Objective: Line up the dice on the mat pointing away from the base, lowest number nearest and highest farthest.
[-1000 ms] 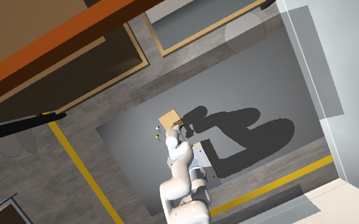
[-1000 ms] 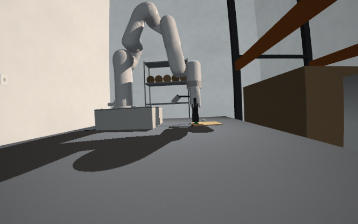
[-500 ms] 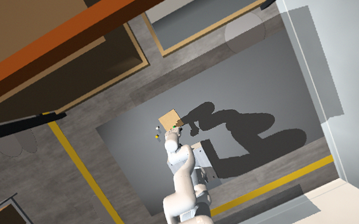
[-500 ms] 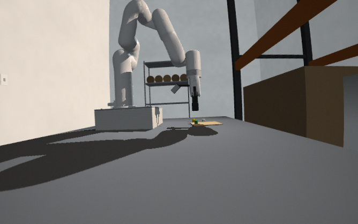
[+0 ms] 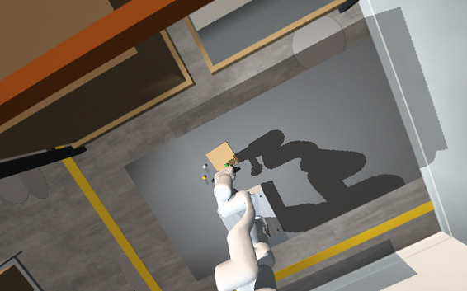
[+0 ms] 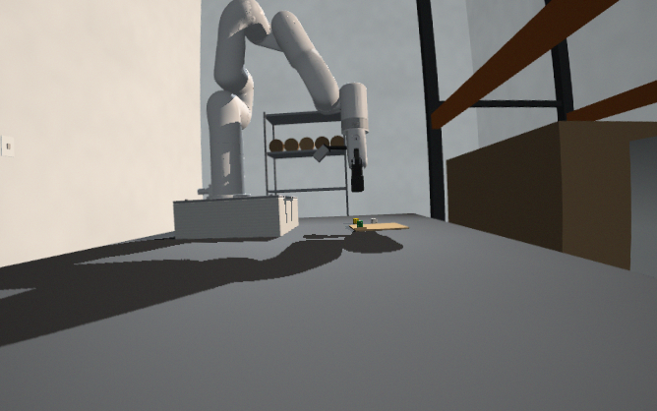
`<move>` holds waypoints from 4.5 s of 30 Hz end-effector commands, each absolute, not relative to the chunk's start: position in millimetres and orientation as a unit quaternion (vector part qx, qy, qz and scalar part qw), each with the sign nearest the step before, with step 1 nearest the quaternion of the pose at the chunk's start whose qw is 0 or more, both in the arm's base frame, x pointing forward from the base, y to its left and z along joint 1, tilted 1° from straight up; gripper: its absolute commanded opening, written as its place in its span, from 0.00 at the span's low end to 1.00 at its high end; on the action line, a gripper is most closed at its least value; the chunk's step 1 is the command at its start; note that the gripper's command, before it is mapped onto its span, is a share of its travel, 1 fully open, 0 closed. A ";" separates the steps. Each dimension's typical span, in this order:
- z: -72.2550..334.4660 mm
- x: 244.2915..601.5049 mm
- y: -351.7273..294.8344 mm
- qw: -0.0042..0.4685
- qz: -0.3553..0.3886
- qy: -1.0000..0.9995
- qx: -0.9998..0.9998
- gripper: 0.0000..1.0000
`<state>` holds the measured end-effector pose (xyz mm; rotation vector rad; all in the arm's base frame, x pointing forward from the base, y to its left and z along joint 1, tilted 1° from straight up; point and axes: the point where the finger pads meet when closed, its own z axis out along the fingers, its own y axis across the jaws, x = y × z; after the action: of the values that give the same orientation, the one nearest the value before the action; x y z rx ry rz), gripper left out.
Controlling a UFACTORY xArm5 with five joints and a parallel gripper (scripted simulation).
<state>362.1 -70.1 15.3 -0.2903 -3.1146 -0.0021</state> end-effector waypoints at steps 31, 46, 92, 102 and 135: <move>15.3 367.4 -59.4 0.004 -0.001 -0.999 0.040 1.00; 12.9 373.3 -40.1 0.004 -0.001 -0.964 0.264 1.00; 5.4 384.6 20.2 0.001 -0.002 -0.582 0.813 1.00; 3.6 385.8 34.2 0.001 -0.002 -0.451 0.893 1.00; -2.2 386.0 78.6 0.000 -0.001 0.013 1.000 1.00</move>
<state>384.9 73.3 -2.5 -3.1397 0.1384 0.0075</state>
